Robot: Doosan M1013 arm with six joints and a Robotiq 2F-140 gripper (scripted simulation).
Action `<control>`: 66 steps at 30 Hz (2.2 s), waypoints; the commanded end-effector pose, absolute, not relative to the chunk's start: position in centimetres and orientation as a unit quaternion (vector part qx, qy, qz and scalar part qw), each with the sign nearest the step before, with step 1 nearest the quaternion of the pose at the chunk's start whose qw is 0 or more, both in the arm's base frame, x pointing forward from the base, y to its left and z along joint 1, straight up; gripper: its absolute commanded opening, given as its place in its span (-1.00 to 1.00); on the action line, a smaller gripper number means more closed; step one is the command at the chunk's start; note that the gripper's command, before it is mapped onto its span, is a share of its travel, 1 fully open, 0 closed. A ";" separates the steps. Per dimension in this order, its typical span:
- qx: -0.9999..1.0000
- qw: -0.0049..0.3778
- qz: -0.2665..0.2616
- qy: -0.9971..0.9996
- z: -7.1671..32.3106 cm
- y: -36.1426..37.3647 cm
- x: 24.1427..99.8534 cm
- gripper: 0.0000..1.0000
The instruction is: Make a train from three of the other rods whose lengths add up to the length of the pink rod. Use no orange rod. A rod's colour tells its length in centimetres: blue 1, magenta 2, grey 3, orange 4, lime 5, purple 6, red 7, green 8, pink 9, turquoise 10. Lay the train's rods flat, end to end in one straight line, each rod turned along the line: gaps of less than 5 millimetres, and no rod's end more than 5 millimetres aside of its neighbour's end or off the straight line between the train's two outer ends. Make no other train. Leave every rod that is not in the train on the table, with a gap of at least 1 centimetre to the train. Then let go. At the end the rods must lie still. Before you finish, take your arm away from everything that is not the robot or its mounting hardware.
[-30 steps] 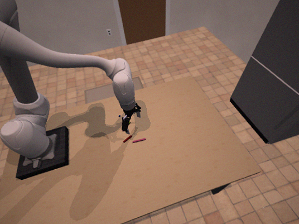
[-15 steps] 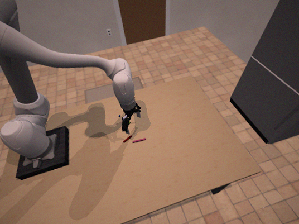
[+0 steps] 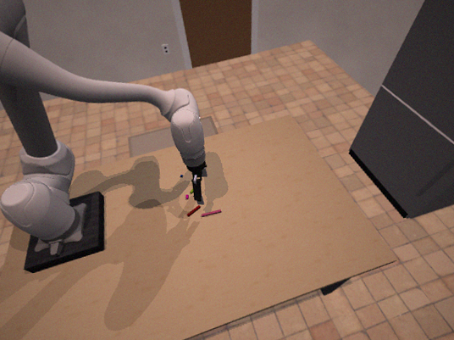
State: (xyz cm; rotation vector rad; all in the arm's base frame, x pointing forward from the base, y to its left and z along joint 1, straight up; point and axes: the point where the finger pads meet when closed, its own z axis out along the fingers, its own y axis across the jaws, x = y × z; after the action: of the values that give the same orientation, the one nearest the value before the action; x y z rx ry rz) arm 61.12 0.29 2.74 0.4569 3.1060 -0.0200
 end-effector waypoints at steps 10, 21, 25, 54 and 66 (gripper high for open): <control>-0.121 0.000 0.000 0.993 2.7 0.3 61.1 1.00; -0.323 0.000 0.000 0.946 2.7 0.3 61.1 1.00; -0.399 0.000 0.000 0.917 2.7 0.3 61.1 1.00; -0.727 0.000 0.000 0.687 2.7 0.3 61.1 1.00; -0.727 0.000 0.000 0.687 2.7 0.3 61.1 1.00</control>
State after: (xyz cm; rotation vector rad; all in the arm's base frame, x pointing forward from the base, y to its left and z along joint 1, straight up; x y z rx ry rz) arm 61.13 0.29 2.74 -2.2840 2.1577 -0.0005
